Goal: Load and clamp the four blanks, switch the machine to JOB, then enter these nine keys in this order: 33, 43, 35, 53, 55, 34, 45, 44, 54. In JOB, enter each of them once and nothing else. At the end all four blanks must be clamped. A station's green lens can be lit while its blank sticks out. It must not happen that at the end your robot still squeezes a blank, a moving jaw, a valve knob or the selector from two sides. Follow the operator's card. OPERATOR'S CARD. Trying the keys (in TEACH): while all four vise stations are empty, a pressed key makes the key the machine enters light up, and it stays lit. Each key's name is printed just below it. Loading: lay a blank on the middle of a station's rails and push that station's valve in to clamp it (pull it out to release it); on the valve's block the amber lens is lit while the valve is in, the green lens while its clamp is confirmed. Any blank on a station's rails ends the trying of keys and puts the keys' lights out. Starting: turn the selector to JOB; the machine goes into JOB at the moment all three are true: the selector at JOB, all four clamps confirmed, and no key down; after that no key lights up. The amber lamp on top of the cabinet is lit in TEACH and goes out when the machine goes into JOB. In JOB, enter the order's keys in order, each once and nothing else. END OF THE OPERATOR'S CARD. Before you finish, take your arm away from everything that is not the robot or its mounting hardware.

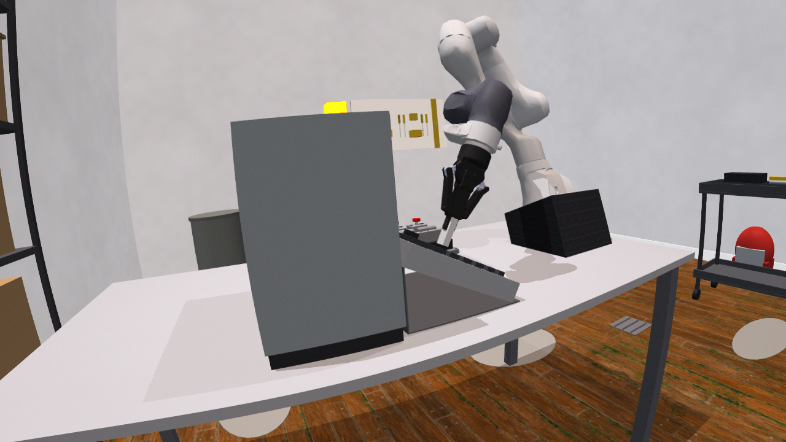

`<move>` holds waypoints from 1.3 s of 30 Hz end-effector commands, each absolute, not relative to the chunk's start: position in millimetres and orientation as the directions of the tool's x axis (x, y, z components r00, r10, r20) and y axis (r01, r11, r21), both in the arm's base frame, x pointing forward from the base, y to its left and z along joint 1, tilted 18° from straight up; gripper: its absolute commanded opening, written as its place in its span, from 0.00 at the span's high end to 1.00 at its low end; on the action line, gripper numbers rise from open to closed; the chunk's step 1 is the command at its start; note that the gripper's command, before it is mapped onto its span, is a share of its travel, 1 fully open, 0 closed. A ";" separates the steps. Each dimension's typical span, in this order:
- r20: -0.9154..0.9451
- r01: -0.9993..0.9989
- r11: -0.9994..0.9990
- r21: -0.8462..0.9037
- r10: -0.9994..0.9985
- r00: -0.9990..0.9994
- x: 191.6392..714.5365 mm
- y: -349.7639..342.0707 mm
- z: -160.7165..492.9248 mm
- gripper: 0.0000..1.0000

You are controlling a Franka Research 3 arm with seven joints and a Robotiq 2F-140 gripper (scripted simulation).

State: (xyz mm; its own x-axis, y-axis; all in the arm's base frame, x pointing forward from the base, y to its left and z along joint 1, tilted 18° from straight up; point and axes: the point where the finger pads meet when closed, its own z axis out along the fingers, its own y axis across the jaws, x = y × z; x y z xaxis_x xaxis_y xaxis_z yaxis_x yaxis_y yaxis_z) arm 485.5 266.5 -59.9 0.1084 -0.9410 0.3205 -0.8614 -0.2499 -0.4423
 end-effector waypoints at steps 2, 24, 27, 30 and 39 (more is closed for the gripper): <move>0.317 -0.862 -0.246 -0.443 -0.943 0.106 486.4 266.1 -60.9 1.00; 0.317 -0.862 -0.246 -0.443 -0.943 0.106 491.1 263.9 -68.8 1.00; 0.317 -0.862 -0.246 -0.443 -0.943 0.106 491.9 263.6 -70.1 1.00; 0.317 -0.862 -0.246 -0.443 -0.943 0.106 492.5 263.3 -71.2 1.00; 0.317 -0.862 -0.246 -0.443 -0.943 0.106 493.3 262.9 -72.5 1.00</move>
